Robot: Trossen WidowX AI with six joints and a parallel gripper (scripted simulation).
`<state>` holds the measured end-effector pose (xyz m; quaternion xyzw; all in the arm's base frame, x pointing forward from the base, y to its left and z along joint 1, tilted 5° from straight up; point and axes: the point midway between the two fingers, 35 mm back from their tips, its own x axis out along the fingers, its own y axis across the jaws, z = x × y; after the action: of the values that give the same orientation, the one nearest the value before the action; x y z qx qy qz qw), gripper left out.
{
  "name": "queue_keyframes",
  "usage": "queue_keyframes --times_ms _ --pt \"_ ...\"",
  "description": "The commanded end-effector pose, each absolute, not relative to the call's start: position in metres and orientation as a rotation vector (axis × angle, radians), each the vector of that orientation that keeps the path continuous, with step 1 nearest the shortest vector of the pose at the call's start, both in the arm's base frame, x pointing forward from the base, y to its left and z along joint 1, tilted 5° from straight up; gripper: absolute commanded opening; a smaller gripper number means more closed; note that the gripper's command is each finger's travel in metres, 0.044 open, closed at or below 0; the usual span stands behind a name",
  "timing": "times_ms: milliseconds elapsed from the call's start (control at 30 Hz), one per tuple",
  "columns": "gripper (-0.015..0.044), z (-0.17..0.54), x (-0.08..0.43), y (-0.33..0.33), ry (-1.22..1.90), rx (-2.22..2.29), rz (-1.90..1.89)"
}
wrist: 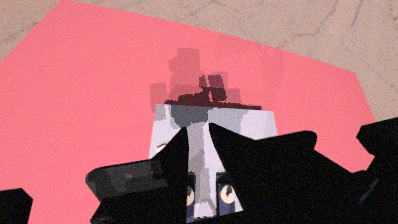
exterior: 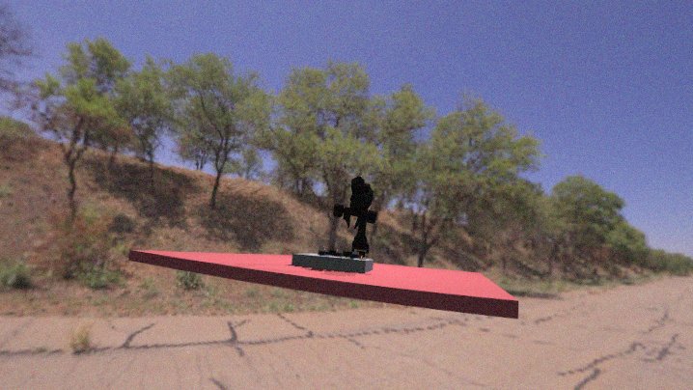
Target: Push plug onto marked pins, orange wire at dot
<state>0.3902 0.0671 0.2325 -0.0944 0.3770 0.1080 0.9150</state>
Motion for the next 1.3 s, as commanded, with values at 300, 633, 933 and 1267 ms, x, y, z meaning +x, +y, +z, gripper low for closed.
queue_keyframes --times_ms 300,633,933,1267 --pt "0.0115 0.181 0.386 0.101 1.18 -0.322 0.361" --pt "0.0115 0.156 0.373 0.117 1.412 -0.402 0.441" --pt "0.0115 0.134 0.376 0.118 1.412 -0.402 0.441" --pt "0.0115 0.125 0.377 0.119 1.412 -0.402 0.441"
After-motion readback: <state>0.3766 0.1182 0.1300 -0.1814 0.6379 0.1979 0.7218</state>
